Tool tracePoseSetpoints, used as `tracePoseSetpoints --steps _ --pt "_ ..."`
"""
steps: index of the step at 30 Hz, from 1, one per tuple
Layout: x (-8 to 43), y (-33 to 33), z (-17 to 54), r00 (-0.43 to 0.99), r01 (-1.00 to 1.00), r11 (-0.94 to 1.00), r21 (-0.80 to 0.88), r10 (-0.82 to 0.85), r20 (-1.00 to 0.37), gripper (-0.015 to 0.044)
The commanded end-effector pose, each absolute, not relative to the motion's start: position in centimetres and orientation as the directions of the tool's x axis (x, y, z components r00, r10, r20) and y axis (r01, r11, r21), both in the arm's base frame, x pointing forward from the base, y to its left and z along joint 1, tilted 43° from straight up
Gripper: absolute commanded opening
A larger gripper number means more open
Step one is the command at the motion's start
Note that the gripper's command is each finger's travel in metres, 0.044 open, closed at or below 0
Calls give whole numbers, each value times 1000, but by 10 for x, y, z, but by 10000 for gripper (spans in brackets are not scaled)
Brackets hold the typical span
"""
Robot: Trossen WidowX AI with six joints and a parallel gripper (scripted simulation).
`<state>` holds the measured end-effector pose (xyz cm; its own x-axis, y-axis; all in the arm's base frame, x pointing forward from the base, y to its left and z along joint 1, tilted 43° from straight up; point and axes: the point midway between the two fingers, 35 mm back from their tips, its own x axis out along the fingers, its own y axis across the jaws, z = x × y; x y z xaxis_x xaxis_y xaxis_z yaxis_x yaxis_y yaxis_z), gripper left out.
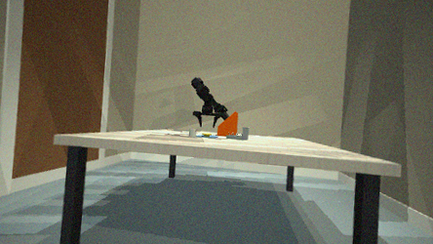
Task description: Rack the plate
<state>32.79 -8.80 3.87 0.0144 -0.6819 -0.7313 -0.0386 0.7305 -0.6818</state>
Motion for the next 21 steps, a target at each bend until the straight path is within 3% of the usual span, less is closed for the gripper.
tracePoseSetpoints --steps 1,21 --pt "325 -93 32 4 -49 727 -685 -686 -728 400" --pt "326 -114 9 4 -49 726 -686 -687 -727 400"
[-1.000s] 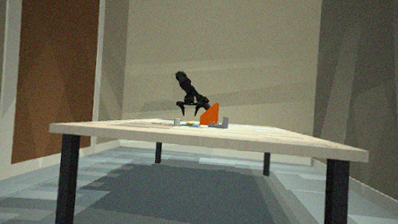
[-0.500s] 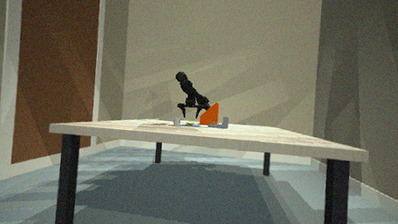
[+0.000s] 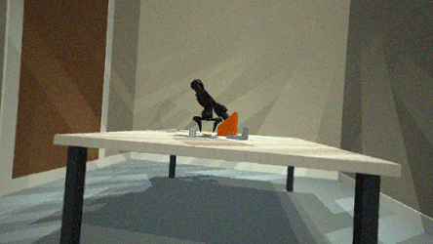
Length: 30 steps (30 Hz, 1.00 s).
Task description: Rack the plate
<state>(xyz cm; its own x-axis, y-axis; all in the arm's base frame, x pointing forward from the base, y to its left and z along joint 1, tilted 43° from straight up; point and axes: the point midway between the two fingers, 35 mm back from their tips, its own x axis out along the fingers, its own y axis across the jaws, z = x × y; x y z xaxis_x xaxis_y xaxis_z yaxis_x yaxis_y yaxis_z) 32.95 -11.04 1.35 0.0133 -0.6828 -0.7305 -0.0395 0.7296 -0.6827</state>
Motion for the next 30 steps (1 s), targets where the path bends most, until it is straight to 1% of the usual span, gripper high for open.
tracePoseSetpoints --steps 1,12,14,20,30 --pt "326 -115 8 4 -49 726 -686 -687 -727 400" --pt "326 -126 -3 4 -49 725 -687 -688 -726 400" --pt "326 -126 -3 4 -49 725 -687 -688 -726 359" --pt "326 -126 -3 4 -49 725 -687 -688 -726 359" --pt "326 -126 -3 4 -49 725 -687 -688 -726 292"
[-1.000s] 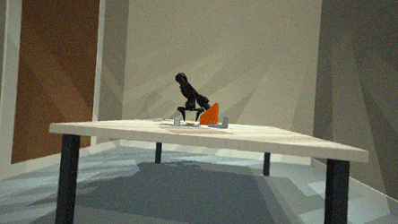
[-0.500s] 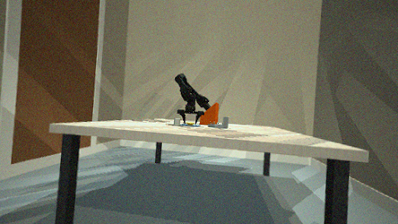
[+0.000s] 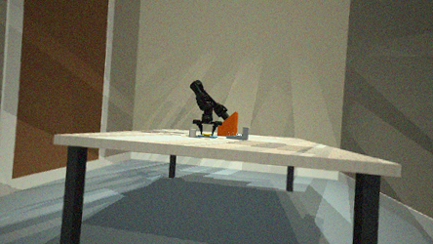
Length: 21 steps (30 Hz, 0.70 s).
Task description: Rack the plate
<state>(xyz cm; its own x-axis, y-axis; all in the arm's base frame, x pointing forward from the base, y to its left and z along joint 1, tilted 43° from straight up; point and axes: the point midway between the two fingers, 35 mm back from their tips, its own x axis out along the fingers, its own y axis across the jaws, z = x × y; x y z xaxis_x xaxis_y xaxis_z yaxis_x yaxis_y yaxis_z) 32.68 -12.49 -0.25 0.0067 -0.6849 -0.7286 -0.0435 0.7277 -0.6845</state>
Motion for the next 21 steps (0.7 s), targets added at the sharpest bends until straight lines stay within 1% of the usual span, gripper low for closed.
tracePoseSetpoints --steps 1,11,21 --pt "326 -126 -3 4 -49 725 -687 -688 -726 266" --pt "337 -90 29 7 -49 734 -677 -677 -736 4" --pt "339 -46 70 6 -50 738 -673 -674 -739 0"
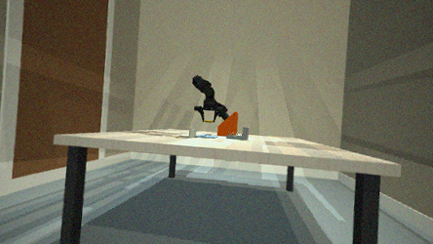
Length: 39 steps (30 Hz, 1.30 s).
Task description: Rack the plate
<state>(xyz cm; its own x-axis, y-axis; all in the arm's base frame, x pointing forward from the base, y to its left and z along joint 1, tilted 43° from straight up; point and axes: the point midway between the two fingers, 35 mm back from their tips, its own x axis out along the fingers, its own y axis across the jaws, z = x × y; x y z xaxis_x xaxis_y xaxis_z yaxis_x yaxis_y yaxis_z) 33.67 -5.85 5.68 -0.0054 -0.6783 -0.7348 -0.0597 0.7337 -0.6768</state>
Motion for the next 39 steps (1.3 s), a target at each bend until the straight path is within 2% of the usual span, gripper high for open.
tracePoseSetpoints --steps 1,17,31,39 --pt "340 -42 73 6 -50 738 -673 -673 -739 0" --pt "336 0 116 4 -44 731 -681 -681 -732 0" --pt "270 73 45 1 388 678 -624 -677 -736 0" --pt "265 73 38 -19 383 686 -619 -664 -748 0"
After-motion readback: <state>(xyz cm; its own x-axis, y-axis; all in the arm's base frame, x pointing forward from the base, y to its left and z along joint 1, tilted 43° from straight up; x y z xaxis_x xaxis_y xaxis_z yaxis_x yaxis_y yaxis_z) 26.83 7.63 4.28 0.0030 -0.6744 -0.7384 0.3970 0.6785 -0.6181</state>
